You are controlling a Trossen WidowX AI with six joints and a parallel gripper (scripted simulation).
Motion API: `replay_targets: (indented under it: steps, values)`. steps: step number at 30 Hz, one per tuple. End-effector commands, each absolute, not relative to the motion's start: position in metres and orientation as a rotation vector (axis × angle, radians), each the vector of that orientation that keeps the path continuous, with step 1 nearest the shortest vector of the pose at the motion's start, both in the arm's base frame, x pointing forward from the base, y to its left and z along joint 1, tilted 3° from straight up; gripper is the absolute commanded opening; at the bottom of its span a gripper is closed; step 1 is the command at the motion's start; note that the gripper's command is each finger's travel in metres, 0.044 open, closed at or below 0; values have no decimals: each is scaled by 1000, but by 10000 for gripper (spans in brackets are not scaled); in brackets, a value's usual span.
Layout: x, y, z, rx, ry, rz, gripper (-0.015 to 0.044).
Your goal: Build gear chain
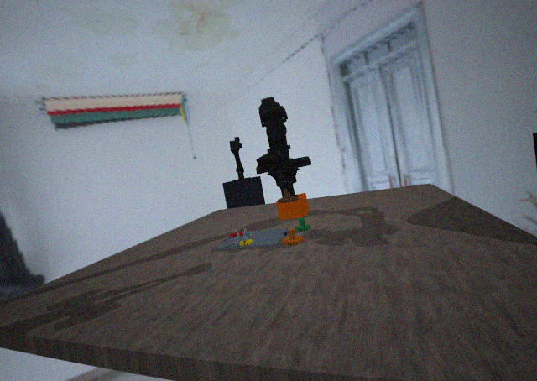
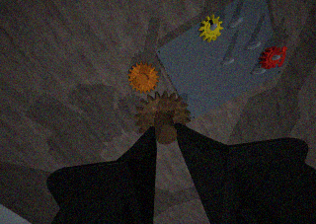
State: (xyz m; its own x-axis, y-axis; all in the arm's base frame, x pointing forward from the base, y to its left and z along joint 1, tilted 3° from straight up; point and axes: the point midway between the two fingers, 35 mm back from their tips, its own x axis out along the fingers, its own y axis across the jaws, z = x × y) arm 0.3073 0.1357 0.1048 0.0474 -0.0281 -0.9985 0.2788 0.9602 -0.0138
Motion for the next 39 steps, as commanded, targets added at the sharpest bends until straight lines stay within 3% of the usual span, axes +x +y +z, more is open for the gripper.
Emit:
replay_targets:
  steps: [1,39]
  values:
    - [311,125,100,197,1513,-235,0]
    - [336,34,77,190,1509,-241,0]
